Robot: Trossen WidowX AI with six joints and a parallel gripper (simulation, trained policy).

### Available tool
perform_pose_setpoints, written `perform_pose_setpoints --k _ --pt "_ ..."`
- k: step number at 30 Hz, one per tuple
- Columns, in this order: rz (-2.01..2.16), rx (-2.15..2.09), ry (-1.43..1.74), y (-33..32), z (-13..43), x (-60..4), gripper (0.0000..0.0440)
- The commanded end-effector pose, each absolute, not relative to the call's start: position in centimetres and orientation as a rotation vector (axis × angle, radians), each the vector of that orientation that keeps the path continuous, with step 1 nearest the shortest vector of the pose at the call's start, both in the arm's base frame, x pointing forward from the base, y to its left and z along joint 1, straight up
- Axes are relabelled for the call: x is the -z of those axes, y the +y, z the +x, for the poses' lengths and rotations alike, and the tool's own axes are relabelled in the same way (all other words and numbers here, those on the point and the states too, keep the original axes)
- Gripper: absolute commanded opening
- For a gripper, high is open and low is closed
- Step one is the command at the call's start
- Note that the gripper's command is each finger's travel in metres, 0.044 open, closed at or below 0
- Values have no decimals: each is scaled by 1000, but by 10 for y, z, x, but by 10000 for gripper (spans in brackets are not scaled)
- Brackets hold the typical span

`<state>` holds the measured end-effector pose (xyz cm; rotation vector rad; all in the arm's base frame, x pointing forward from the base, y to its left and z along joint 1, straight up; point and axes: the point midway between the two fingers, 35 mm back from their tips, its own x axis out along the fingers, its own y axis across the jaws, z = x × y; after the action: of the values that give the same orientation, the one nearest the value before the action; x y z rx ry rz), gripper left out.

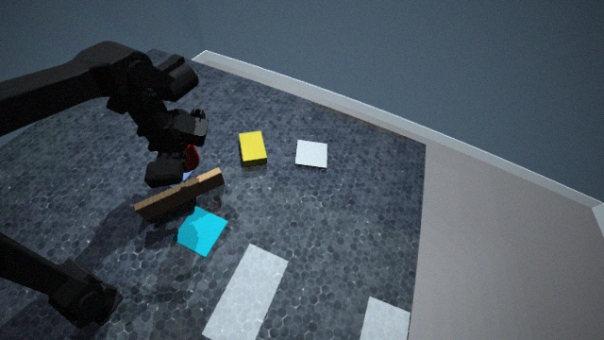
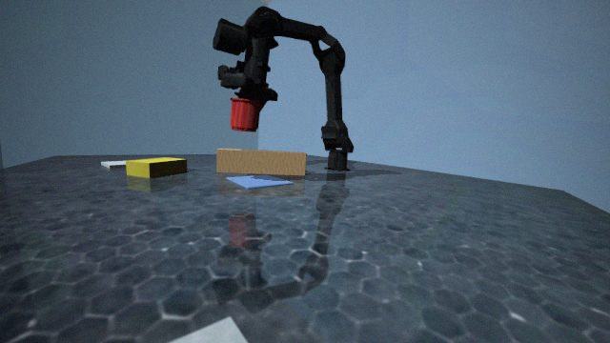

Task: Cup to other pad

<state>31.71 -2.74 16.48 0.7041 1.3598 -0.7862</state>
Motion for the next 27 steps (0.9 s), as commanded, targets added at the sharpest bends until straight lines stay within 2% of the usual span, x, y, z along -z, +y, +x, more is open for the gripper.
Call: perform_pose_setpoints --k 1,27 --pt "716 795 1342 -36 313 -166 0" --pt "817 895 1253 -91 283 -141 0"
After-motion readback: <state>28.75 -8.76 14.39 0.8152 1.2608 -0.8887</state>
